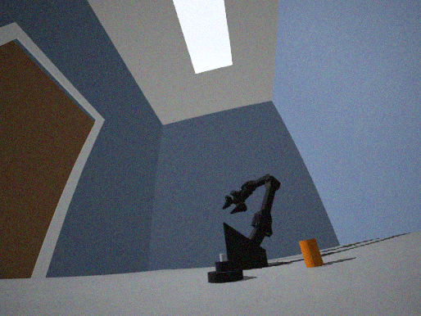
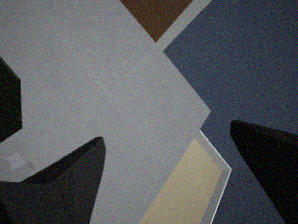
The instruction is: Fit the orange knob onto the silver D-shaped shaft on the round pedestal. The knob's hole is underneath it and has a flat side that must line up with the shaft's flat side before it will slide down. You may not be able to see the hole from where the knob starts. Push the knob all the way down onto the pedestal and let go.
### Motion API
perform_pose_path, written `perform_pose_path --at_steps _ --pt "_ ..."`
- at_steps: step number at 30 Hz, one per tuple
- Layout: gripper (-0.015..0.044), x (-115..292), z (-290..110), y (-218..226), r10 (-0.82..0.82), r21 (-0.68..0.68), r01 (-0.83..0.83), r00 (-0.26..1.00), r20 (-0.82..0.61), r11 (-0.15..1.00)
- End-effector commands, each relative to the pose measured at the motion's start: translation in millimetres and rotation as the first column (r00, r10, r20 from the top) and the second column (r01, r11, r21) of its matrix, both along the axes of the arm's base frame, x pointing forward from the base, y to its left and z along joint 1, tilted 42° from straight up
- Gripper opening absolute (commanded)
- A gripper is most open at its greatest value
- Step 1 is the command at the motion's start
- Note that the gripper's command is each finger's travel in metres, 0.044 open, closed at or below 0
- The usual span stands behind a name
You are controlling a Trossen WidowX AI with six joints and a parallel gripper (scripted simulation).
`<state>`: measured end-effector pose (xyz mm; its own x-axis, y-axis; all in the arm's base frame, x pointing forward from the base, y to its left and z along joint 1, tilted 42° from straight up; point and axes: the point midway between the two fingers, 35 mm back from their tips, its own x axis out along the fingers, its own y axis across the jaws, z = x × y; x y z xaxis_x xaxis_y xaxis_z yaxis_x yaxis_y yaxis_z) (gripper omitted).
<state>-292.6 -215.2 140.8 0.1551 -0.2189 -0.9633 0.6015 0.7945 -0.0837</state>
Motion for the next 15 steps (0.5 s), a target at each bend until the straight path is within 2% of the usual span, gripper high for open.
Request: perform_pose_path --at_steps 1,5,9,15 --pt "0.0426 0.0 0.0 0.0 0.000 0.000 0.000 1.000 0.000 1.000" --pt "0.0440 21.5 2.9 -22.2 0.015 0.005 -0.015 1.000 -0.006 1.000" --pt "0.0440 79.1 0.7 -68.8 0.175 -0.013 -0.174 0.984 0.033 0.985" --pt "0.0440 175.9 -0.6 -111.8 0.414 -0.036 -0.413 0.907 0.073 0.910"
